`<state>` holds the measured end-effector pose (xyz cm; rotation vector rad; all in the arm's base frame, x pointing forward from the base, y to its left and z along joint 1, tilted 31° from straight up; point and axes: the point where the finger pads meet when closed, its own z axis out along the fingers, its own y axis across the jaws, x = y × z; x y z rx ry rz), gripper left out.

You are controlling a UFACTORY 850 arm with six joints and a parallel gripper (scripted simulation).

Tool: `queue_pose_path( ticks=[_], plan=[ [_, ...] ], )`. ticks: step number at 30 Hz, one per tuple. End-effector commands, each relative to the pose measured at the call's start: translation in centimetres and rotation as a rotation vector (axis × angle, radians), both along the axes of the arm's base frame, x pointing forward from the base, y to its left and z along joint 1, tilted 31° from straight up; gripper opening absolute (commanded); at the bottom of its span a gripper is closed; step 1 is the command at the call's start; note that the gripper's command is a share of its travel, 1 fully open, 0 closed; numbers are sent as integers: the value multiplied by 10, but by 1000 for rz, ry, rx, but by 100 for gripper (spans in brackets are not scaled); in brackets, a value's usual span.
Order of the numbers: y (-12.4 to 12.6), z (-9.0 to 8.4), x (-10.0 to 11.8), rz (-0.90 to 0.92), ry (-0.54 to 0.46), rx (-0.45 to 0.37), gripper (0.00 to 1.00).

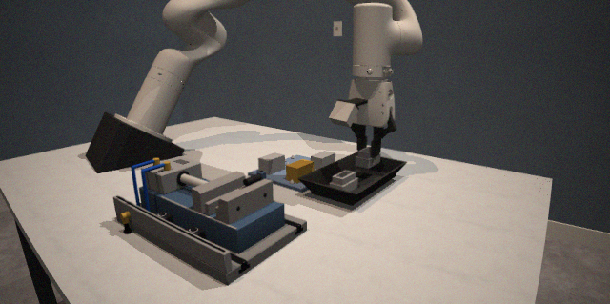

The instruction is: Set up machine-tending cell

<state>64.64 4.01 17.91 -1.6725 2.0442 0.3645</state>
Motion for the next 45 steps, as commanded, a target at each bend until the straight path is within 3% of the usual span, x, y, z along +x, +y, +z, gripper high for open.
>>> queue_pose_path(
  ticks=[1, 13, 45],
  plan=[
    [2, -3, 2, -1, -2, 0, 0],
    [7, -11, 4, -1, -2, 0, 0],
    [8, -13, 4, -1, -2, 0, 0]
  ],
)
